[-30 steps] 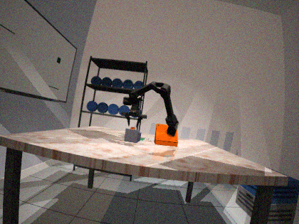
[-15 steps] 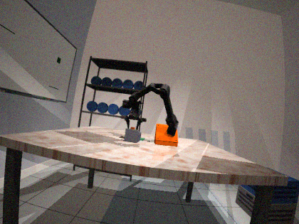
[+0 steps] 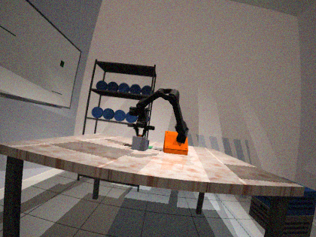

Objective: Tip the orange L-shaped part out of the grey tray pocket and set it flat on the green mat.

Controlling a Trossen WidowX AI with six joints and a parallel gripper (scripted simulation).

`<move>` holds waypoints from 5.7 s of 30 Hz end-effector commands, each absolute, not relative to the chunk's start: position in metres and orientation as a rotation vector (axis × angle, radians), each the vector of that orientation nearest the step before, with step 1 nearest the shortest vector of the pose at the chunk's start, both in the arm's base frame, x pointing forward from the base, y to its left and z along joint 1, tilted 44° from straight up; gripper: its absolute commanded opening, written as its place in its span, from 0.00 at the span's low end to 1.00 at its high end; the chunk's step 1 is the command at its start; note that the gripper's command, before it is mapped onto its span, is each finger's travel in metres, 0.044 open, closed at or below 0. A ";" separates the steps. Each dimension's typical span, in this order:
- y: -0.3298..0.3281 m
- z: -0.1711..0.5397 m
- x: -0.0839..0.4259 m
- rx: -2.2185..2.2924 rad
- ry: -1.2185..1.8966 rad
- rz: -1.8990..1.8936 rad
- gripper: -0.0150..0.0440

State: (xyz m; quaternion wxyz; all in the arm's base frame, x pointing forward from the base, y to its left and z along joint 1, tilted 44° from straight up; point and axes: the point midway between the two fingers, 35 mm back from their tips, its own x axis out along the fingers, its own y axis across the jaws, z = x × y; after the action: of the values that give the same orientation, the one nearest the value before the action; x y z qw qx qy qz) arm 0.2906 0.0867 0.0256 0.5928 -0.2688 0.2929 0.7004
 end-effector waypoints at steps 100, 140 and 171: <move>-0.059 0.007 0.296 -0.627 0.690 1.624 0.25; -0.068 -0.055 0.286 -0.630 0.691 1.623 0.25; -0.040 -0.084 0.280 -0.629 0.689 1.623 0.25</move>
State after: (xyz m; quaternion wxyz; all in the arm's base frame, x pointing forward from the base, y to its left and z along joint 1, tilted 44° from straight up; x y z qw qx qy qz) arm 0.2796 -0.0407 -0.0839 0.5906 -0.2729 0.2951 0.6997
